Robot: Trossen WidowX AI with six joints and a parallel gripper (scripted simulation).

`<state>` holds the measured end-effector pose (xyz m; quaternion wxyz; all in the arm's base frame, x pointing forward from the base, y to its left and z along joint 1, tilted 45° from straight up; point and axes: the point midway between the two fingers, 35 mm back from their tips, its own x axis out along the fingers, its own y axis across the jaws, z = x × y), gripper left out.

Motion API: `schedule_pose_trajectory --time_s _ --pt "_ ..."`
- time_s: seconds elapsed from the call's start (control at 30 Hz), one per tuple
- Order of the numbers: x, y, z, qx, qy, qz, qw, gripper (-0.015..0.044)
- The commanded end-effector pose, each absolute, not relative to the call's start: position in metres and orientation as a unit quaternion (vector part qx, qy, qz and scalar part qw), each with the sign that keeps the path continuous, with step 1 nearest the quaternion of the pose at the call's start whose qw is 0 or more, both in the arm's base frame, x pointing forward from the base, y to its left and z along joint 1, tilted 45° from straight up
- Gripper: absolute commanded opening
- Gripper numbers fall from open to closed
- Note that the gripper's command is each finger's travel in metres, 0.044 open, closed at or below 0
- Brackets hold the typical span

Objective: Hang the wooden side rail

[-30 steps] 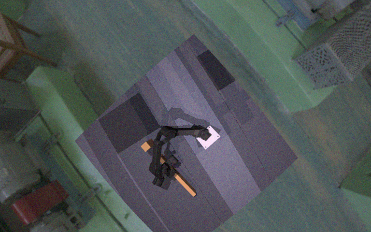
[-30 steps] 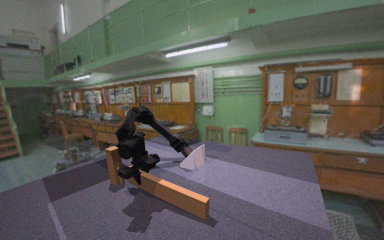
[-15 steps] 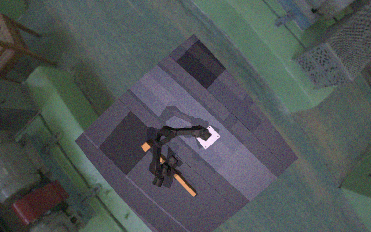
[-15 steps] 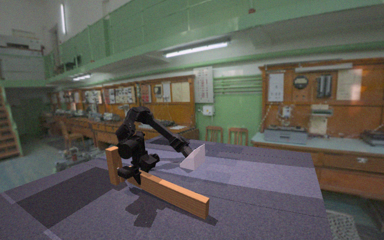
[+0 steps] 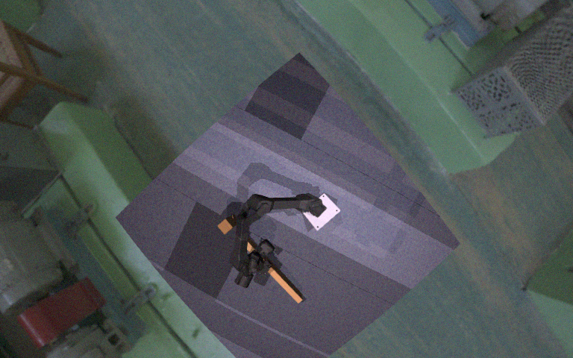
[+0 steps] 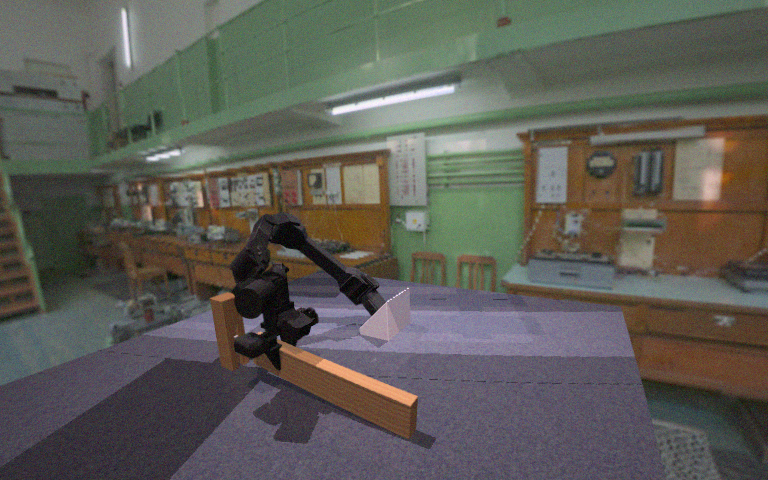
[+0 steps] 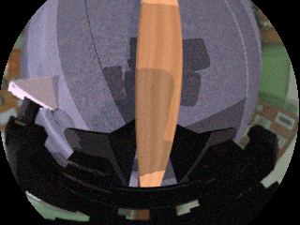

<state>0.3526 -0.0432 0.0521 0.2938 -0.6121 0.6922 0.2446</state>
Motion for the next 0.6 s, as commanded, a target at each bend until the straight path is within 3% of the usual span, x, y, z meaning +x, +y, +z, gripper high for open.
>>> schedule_pose_trajectory --time_s 0.0,0.57 --pt "0.3552 -0.0416 0.0547 -0.614 0.689 0.243 0.3 0.0" --pt "0.3559 -0.0427 0.0563 -0.614 0.689 0.243 0.3 0.0"
